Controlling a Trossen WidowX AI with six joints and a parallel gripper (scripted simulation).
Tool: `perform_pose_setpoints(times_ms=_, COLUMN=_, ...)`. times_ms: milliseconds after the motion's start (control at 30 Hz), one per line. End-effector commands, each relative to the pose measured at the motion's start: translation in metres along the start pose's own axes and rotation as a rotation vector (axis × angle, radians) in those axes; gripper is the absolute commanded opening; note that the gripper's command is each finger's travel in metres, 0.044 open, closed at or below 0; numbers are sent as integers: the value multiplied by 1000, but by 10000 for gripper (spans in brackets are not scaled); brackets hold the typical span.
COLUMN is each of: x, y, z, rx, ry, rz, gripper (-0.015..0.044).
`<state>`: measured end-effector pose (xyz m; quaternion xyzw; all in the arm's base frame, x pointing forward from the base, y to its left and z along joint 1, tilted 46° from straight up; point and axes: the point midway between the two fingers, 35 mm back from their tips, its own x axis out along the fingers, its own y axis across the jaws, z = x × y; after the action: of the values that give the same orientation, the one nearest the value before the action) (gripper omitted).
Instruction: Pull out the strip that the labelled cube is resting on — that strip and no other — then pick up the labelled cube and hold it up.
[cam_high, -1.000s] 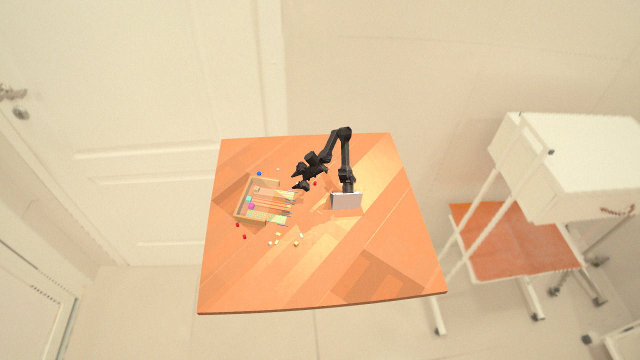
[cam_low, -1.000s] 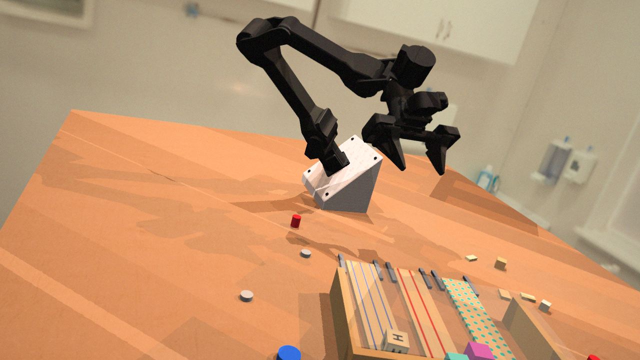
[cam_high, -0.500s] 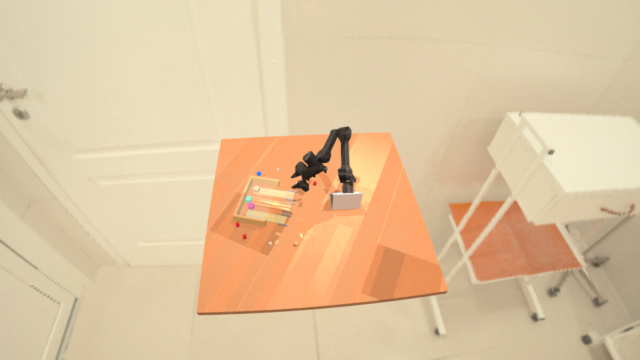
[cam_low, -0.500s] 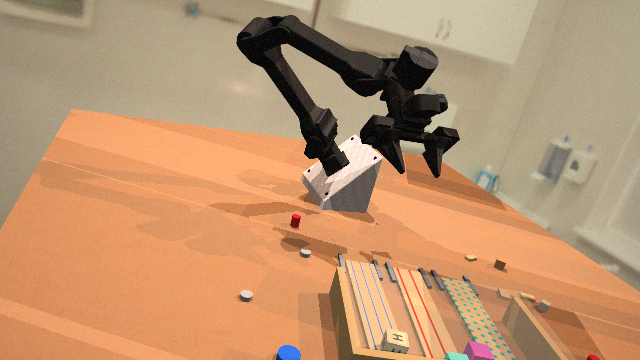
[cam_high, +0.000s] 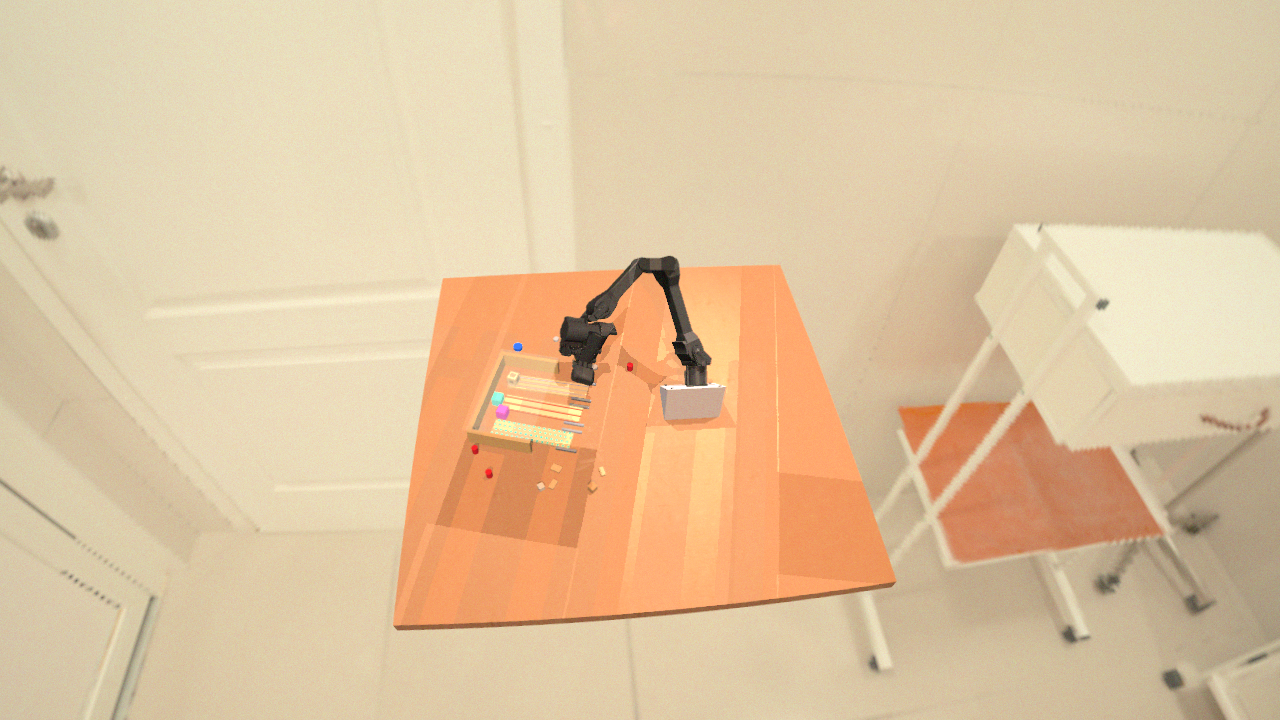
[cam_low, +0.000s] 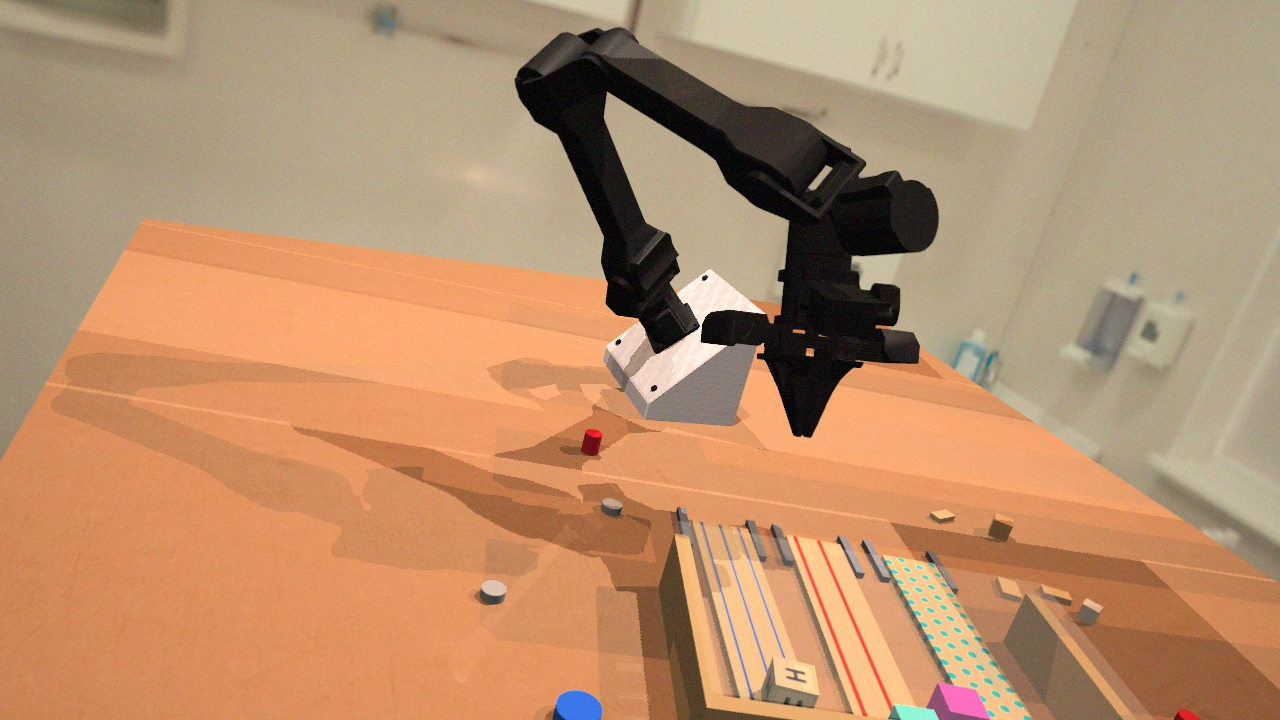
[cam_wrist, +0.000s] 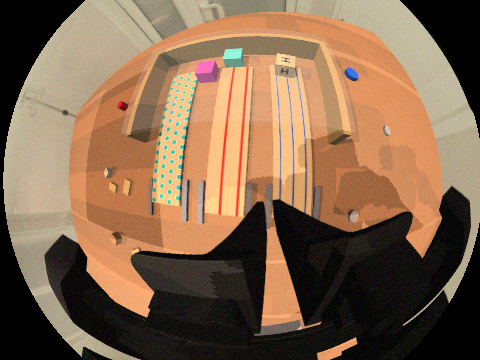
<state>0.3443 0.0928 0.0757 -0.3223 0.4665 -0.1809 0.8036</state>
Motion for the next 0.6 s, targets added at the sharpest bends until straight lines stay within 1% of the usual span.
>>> perform_pose_setpoints(times_ms=0, x=39, y=-40, z=-14, rx=136, ry=386, rz=-69, gripper=0)
perform_pose_setpoints(times_ms=567, x=44, y=-40, z=-13, rx=136, ry=386, rz=-69, gripper=0)
